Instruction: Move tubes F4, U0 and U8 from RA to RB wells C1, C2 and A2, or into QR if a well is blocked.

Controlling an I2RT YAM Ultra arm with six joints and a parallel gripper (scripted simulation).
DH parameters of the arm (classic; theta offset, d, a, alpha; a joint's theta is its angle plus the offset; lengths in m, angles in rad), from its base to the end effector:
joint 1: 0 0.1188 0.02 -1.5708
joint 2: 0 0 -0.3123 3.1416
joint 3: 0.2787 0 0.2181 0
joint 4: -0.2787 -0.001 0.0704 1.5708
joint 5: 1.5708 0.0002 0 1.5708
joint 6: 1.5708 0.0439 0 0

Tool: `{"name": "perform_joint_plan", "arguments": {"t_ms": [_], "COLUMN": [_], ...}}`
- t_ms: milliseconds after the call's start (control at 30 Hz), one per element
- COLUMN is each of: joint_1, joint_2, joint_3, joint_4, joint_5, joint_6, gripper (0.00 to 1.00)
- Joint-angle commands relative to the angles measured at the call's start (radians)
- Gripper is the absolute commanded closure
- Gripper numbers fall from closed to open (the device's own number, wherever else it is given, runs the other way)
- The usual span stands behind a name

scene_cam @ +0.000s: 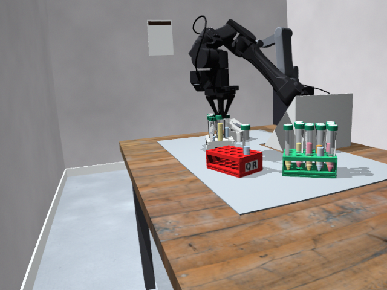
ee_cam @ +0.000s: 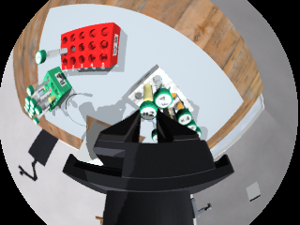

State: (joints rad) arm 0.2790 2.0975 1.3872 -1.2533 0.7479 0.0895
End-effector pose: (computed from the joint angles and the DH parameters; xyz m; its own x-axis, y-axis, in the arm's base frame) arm 0.3306 0.0647 0.2028 -0.9250 -0.1968 0.3251 -0.3710 0.6533 -0.6600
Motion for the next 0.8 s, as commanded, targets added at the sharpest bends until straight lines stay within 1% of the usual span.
{"name": "perform_joint_plan", "arguments": {"t_ms": [0, 200, 267, 333, 367, 500, 767], "joint_1": [0.005, 0.005, 0.014, 0.014, 0.015, 0.019, 0.025], "joint_2": [-0.03, -0.031, -0.033, -0.033, -0.034, -0.034, -0.035], "joint_3": [-0.022, -0.03, -0.001, -0.001, 0.014, 0.021, 0.03], "joint_4": [0.034, 0.045, 0.04, 0.04, 0.037, 0.002, -0.011], "joint_5": [-0.02, -0.018, -0.019, -0.019, -0.02, -0.022, -0.024], "joint_6": [-0.014, -0.02, -0.018, -0.018, -0.012, 0.002, 0.009], "gripper": [1.0, 1.0, 1.0, 1.0, 1.0, 1.0, 1.0]}}
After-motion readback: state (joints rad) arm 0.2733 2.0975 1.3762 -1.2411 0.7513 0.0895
